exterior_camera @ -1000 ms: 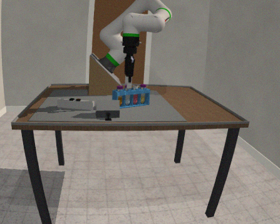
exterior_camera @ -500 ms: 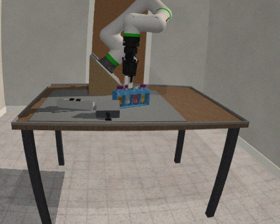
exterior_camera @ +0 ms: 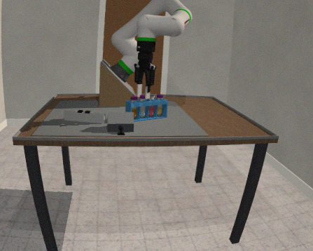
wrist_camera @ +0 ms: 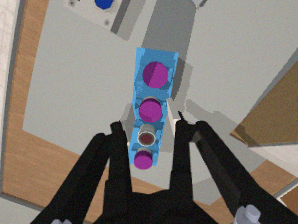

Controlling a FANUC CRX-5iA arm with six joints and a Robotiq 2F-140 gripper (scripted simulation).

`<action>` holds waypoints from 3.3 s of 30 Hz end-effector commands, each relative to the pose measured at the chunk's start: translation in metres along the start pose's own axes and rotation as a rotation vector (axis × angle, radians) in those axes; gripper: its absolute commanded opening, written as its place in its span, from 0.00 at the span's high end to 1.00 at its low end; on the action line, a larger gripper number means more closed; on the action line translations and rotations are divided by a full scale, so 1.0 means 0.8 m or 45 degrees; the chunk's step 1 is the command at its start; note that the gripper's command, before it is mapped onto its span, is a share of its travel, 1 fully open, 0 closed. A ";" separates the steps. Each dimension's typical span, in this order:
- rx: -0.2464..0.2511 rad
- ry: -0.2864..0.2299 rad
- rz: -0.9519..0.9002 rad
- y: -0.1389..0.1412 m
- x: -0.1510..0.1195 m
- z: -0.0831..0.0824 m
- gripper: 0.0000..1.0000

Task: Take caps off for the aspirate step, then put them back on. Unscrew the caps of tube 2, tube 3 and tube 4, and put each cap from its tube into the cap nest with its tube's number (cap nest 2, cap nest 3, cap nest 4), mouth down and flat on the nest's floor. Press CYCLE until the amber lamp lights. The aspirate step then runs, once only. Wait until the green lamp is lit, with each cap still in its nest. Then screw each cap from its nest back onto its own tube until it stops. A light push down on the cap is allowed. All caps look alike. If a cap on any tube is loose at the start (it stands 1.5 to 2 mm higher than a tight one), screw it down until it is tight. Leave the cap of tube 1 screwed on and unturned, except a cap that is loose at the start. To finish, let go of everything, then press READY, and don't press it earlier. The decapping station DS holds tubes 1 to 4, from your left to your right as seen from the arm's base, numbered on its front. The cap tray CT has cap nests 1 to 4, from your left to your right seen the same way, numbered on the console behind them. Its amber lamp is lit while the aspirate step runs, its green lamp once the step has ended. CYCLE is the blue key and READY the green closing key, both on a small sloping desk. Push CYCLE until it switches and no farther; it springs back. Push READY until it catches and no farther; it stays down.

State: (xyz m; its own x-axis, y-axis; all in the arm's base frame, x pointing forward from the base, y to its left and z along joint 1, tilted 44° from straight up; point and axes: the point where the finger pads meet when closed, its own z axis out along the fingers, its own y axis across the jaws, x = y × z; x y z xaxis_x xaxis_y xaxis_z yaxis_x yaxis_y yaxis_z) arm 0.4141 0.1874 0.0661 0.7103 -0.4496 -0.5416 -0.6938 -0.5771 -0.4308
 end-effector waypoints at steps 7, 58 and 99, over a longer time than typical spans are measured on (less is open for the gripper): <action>0.000 0.000 0.106 0.000 0.000 -0.001 0.65; 0.000 0.000 0.015 0.019 0.024 -0.054 1.00; 0.000 0.001 -0.835 0.206 0.262 -0.054 1.00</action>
State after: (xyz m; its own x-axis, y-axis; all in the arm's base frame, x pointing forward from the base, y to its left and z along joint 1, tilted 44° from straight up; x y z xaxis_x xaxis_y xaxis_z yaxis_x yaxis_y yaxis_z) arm 0.4500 -0.0149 -0.0717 0.9860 -0.0053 -0.1664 -0.1172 -0.7320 -0.6711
